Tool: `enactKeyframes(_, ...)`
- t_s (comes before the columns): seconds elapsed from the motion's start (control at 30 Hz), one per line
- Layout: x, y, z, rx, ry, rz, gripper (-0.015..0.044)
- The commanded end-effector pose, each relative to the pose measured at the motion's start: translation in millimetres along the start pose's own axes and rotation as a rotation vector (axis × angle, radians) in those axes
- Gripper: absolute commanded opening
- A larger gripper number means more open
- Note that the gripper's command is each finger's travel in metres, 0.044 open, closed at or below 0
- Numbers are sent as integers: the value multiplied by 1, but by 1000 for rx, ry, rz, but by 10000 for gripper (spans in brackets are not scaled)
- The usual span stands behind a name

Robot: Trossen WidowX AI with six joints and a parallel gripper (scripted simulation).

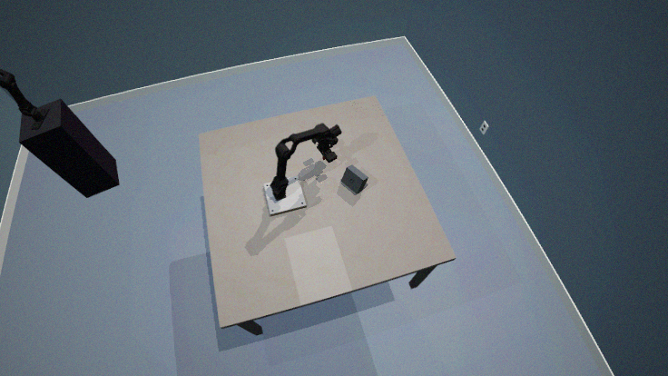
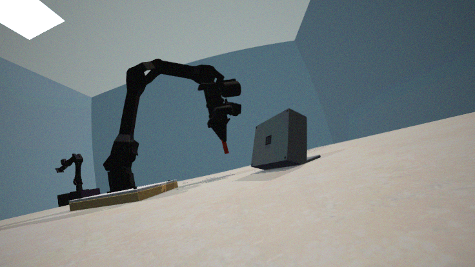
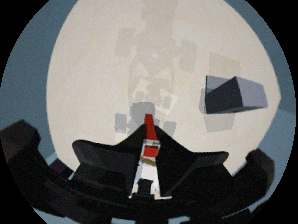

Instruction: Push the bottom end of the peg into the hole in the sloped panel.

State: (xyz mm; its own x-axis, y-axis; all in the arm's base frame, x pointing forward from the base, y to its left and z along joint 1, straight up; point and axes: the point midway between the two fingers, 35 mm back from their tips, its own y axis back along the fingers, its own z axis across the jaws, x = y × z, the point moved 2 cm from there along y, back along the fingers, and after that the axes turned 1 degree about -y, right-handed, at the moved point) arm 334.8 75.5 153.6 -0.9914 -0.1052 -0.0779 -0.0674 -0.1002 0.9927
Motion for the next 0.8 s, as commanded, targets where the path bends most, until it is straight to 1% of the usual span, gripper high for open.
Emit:
enactKeyframes(0.0, 1, -4, -5, -19, 2, 1, 0)
enactKeyframes(0.77, -2, -10, -33, -105, 1, -60, 0)
